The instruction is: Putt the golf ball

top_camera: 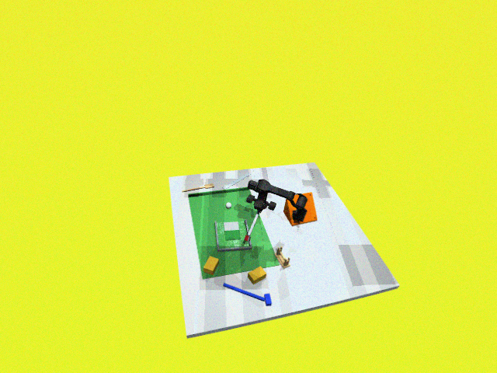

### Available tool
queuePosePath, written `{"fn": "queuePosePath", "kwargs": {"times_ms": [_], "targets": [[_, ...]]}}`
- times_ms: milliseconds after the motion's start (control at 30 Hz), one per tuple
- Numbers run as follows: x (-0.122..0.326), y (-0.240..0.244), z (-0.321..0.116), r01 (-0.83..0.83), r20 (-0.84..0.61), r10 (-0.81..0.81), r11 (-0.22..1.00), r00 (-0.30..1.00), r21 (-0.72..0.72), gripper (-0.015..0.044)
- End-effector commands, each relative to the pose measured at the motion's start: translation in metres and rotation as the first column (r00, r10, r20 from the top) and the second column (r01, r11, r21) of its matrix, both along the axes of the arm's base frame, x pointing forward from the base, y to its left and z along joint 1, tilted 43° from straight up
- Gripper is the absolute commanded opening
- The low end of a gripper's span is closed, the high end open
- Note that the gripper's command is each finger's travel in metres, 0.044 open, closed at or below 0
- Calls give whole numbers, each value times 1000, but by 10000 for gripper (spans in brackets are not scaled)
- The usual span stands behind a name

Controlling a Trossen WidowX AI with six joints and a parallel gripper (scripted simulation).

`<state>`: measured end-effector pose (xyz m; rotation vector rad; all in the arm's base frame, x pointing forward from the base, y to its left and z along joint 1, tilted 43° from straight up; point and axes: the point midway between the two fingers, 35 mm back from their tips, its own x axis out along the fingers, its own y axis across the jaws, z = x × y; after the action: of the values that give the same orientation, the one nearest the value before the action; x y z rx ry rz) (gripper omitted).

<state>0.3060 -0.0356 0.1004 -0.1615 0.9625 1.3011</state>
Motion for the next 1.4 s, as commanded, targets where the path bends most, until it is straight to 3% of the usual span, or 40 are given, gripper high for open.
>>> {"fn": "queuePosePath", "kwargs": {"times_ms": [0,533,967,1367], "targets": [[6,-20,-13,67,-64,-68,997,996,-26,0],[5,-108,-83,313,-328,-354,934,876,-172,0],[-18,-164,-142,463,-508,-554,832,659,-306,0],[-43,-203,-184,508,-581,-647,757,494,-411,0]]}}
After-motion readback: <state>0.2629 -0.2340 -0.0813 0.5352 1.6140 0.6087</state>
